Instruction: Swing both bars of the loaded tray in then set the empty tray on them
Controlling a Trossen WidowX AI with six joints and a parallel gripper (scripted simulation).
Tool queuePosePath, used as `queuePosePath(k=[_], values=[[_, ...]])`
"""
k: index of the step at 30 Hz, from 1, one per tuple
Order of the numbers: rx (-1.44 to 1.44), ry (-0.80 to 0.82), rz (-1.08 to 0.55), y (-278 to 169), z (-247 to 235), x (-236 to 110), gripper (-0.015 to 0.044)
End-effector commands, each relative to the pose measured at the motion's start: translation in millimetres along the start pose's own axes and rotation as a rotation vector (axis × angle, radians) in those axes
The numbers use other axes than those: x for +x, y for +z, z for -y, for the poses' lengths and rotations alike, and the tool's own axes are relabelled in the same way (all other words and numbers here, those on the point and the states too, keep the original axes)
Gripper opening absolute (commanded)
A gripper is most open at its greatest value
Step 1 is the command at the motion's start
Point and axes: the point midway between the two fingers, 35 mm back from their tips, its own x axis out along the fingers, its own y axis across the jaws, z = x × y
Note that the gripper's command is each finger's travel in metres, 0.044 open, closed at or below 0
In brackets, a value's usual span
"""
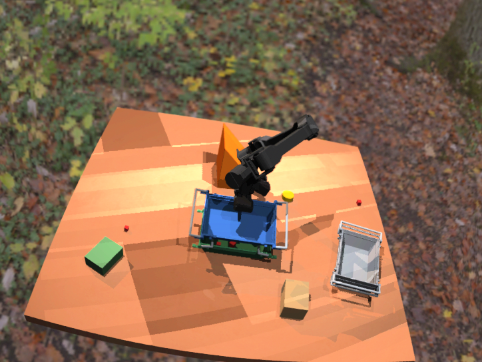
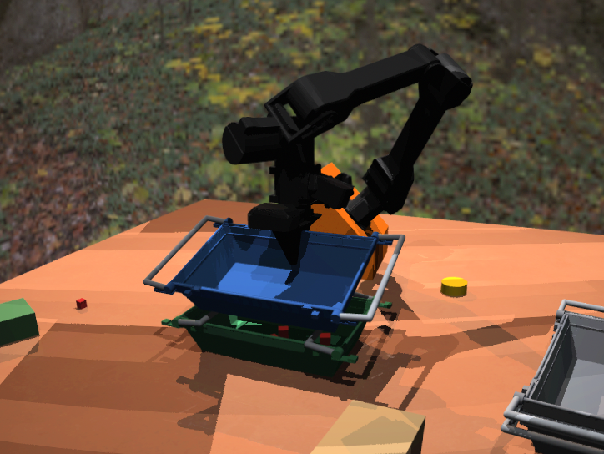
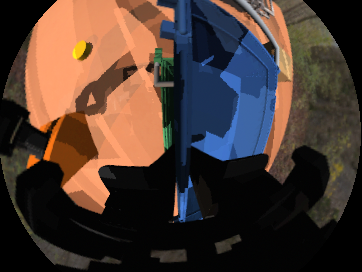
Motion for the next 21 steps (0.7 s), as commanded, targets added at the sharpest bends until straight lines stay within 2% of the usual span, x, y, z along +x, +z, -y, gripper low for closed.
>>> queuePosePath(k=[1, 21], values=[[0.003, 0.023, -0.001, 1.0, -5.5, 9.0, 0.0000], [0.003, 0.023, -0.001, 0.9, -9.0, 17.0, 0.0000]])
